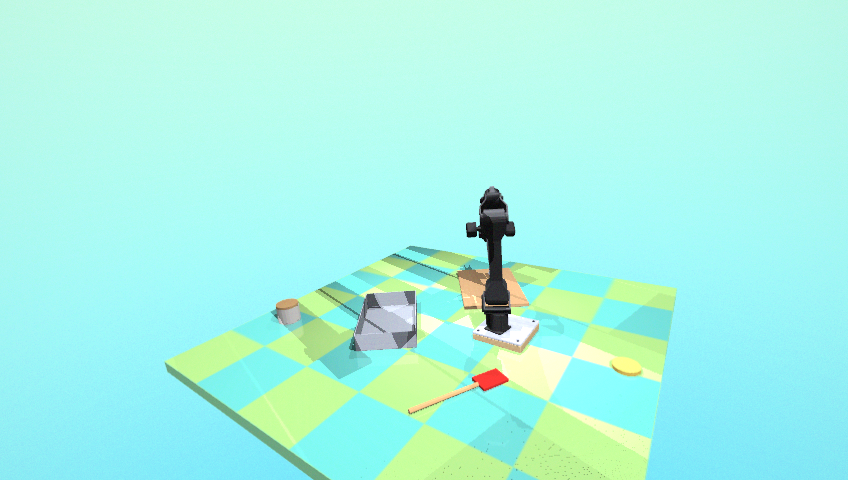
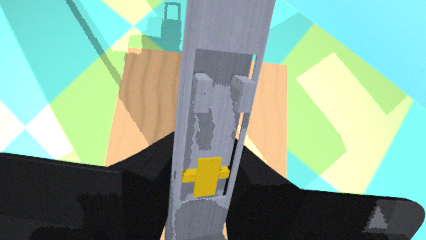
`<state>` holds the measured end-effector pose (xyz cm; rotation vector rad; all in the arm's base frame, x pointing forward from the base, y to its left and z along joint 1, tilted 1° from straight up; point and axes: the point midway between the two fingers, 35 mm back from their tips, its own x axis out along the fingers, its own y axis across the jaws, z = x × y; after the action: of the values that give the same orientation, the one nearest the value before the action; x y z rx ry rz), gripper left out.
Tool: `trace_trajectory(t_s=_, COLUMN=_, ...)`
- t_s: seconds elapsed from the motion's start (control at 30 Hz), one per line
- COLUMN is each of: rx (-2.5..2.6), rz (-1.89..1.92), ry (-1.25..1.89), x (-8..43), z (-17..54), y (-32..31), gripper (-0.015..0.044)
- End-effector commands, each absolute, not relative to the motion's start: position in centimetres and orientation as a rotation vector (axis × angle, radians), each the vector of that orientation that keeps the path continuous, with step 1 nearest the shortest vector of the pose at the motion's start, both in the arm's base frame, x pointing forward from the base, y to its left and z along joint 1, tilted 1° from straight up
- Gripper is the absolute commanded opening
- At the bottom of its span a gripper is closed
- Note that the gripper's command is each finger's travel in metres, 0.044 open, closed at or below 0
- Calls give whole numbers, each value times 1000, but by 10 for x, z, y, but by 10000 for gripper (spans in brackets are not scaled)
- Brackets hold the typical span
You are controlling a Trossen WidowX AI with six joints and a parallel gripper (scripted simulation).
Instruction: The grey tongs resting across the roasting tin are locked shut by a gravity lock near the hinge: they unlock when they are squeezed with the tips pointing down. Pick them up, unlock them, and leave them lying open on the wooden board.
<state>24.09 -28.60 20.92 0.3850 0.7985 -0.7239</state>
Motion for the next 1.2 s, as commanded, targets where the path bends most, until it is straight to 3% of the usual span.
trace_trajectory(t_s=0.0, rx=405, rz=-718, ry=859, x=243, z=207, y=-288, gripper=-150)
trace_trajectory(t_s=1.17, rx=586, rz=-612, ry=1386, x=242, z=180, y=-283, gripper=-150)
